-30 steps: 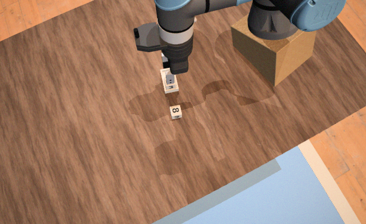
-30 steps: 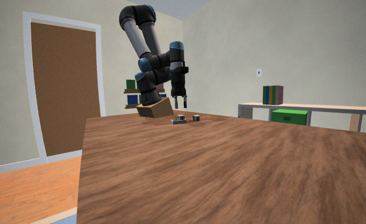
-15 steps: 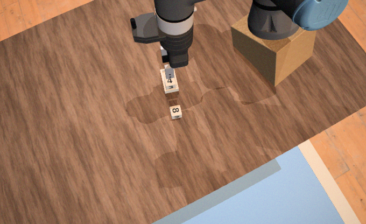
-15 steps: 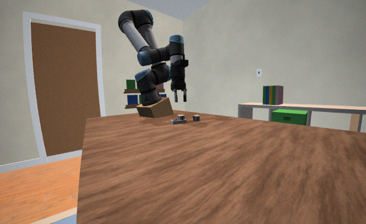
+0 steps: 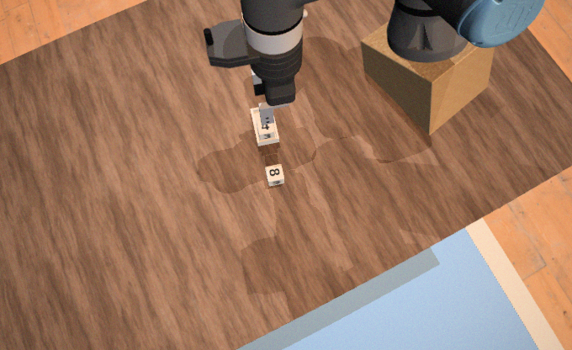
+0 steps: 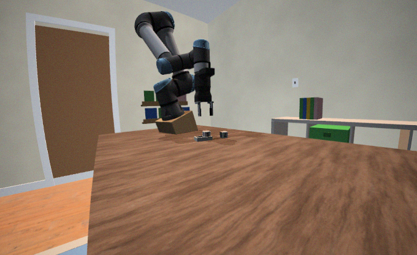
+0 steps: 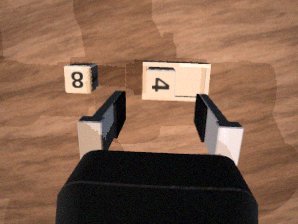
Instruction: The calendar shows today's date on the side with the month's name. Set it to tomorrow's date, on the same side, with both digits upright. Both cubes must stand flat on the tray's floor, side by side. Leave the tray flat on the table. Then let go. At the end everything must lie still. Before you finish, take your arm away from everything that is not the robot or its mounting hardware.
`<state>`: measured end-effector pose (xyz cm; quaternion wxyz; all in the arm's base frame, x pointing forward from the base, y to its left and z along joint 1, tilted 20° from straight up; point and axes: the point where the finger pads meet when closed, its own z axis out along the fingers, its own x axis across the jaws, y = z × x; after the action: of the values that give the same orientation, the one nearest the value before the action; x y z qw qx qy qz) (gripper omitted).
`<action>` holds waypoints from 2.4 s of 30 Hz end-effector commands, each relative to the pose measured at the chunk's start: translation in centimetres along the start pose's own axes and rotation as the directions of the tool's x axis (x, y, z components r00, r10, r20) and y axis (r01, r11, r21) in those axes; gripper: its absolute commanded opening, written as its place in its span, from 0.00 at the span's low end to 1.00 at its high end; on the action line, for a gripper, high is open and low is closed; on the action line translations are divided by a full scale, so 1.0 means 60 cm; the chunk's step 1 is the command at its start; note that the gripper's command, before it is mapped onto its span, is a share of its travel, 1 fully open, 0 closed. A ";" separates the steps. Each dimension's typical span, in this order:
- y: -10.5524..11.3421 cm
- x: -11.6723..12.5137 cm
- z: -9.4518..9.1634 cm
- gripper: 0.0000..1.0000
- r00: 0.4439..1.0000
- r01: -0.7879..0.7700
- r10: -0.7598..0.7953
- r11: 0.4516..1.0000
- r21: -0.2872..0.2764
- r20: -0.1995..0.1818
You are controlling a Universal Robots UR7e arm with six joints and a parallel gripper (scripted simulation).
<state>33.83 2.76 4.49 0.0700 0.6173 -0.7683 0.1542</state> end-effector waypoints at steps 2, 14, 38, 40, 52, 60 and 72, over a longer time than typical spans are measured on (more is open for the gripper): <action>-0.003 0.000 -0.002 1.00 1.000 0.000 0.000 1.000 0.004 0.000; -0.004 -0.002 -0.002 1.00 1.000 0.015 -0.015 1.000 0.004 0.000; -0.016 -0.055 0.006 1.00 0.870 0.493 -0.493 0.870 0.005 0.000; -0.017 -0.060 0.006 1.00 0.846 0.533 -0.533 0.846 0.005 0.000; -0.017 -0.089 0.012 1.00 0.665 0.747 -0.747 0.665 0.004 -0.001; -0.016 -0.107 0.016 1.00 0.513 0.858 -0.858 0.513 0.004 -0.002; -0.012 -0.131 0.023 1.00 0.271 0.963 -0.963 0.271 0.003 -0.004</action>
<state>36.12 8.76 1.26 0.1452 0.9353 -0.3096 0.0907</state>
